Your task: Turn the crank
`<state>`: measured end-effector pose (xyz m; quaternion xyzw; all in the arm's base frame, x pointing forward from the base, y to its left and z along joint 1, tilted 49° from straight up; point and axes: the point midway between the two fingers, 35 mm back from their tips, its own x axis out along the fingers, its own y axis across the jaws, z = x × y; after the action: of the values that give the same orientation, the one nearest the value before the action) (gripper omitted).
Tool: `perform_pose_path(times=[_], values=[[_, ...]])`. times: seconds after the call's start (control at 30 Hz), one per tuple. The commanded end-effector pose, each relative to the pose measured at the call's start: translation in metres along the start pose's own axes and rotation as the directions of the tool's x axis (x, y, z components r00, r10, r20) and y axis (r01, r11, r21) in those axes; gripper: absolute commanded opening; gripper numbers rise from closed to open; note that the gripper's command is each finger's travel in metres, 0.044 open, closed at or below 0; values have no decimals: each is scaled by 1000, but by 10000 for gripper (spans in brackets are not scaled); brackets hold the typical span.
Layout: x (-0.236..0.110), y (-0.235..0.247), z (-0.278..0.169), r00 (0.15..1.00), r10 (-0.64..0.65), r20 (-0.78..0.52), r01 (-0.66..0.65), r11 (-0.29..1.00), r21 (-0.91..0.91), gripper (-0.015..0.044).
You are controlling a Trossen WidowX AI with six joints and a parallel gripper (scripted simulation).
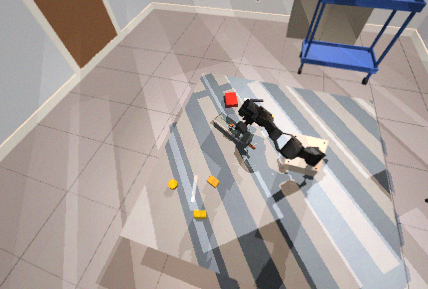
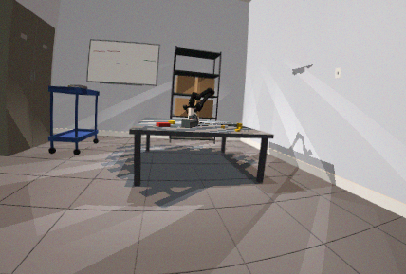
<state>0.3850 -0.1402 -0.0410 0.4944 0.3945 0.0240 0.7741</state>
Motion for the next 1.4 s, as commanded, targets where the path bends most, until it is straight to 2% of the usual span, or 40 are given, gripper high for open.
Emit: perform_pose_path(times=[0.0, 0.2, 0.43, 0.53, 1.37], values=[[0, -1, 0, 1000, -5, 3, 5, 1000, 5, 440], [-3, 0, 4, 1000, -5, 2, 5, 1000, 4, 440], [-45, 5, 34, 1000, -3, 1, 3, 1000, -1, 440], [-49, 7, 36, 1000, -4, 1, 4, 1000, -1, 440], [-95, 64, -33, 977, -188, 101, 179, 979, 94, 440]])
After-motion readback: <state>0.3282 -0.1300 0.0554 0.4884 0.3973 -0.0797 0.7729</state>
